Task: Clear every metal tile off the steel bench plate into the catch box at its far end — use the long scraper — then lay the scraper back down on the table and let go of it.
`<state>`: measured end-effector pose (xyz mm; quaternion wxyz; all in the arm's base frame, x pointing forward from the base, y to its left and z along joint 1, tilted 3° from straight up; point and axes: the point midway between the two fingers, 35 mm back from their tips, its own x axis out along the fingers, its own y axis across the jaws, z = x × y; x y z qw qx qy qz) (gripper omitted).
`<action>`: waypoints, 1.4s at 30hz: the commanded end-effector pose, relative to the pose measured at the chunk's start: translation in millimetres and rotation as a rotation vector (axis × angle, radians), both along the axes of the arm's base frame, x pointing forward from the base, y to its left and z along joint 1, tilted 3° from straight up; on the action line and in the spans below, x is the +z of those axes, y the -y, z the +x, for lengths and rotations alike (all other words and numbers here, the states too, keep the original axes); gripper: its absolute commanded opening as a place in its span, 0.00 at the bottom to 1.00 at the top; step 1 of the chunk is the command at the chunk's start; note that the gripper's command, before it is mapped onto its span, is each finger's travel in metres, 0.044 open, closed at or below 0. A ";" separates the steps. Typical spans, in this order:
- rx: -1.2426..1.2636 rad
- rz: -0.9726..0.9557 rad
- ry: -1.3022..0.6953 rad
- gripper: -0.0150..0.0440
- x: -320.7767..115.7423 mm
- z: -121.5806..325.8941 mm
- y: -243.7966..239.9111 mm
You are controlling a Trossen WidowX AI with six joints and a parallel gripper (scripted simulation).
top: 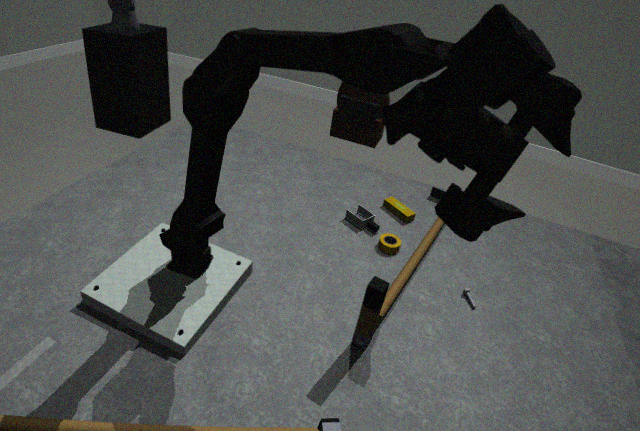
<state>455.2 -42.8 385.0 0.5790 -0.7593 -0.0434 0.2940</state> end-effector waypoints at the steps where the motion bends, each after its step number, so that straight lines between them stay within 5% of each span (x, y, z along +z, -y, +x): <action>1: 0.000 0.000 0.001 0.98 0.3 0.0 0.0; 35: 0.031 -0.072 0.095 1.00 60.0 -3.0 -3.2; 42: 0.012 0.011 0.040 1.00 62.3 -12.1 -34.4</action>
